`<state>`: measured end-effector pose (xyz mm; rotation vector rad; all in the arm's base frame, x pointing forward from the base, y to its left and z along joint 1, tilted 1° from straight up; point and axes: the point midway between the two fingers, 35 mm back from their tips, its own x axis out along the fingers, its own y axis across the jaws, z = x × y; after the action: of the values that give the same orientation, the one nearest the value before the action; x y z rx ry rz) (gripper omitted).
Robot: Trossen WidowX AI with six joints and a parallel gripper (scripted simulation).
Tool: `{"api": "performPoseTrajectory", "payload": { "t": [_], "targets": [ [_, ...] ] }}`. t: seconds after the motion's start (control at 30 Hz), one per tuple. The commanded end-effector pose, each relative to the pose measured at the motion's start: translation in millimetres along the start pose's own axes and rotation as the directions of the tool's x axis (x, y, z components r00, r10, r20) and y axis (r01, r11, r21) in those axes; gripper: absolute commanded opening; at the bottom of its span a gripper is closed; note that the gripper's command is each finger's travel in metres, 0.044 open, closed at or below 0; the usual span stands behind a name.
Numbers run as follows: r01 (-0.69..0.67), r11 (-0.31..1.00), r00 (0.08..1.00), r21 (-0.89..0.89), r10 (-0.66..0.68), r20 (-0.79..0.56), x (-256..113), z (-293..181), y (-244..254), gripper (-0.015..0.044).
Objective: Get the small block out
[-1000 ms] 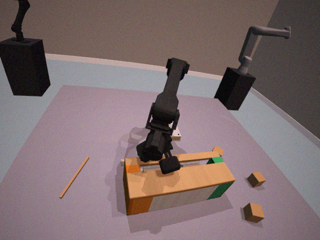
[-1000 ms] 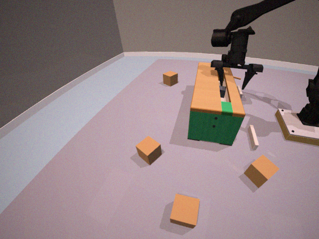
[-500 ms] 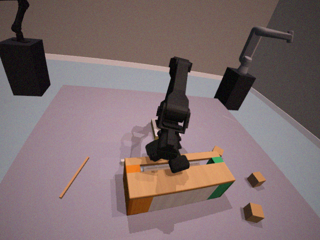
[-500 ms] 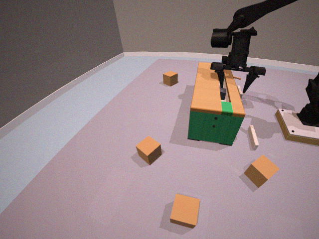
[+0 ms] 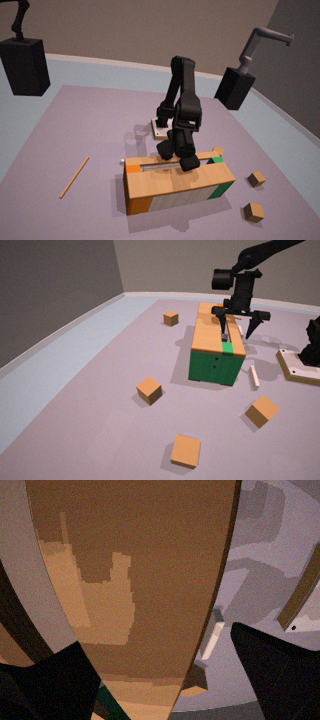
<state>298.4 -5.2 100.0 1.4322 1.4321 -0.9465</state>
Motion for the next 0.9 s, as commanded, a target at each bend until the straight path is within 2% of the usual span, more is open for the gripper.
{"api": "performPoseTrajectory", "payload": {
  "t": [0.0, 0.87],
  "targets": [
    [0.006, 1.000, 1.000, 0.007, -0.006, -0.005, 5.1, -9.4, -2.0, 0.0400],
    [0.006, 1.000, 1.000, 0.008, -0.006, -0.011, 28.5, -78.0, -1.0, 0.0400]
  ]
}}
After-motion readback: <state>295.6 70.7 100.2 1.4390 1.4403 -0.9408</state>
